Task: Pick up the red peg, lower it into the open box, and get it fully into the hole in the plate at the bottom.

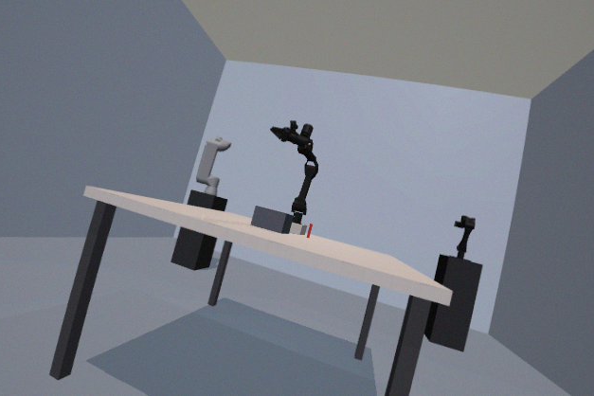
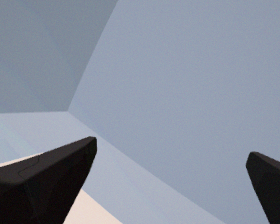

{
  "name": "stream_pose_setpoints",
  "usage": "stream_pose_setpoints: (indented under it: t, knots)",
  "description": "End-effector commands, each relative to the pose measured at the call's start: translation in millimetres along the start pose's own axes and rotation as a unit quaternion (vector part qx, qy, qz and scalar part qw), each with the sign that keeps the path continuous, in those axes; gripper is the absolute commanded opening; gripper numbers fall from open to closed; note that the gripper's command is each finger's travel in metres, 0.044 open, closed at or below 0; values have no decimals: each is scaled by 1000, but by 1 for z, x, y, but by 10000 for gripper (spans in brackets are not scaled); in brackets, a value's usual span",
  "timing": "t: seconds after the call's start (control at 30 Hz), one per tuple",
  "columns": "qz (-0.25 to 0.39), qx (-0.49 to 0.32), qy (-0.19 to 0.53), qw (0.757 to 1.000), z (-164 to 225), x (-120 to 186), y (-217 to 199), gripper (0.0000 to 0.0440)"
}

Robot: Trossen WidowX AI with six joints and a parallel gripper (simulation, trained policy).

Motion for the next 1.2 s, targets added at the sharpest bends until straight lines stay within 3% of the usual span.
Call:
stream_pose_setpoints:
  t: [0.0,0.33,0.67,0.93,1.17]
  knots:
    - [-54,-7,6,999,13,12,29,440]
    - [-213,-45,54,974,52,64,95,440]
    - [-338,-67,159,925,105,128,133,440]
    - [-395,-66,274,874,153,179,141,440]
    - [-406,-51,384,827,194,220,131,440]
Point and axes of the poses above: the point midway between the two fingers, 35 mm back from their tips, its own x axis back along the fingers, its own y axis across the jaws, z = x × y, the point moved 3 cm from there along x, back along the fingers, and after that the axes turned 4 degrees about -x, right-handed, at the moved point
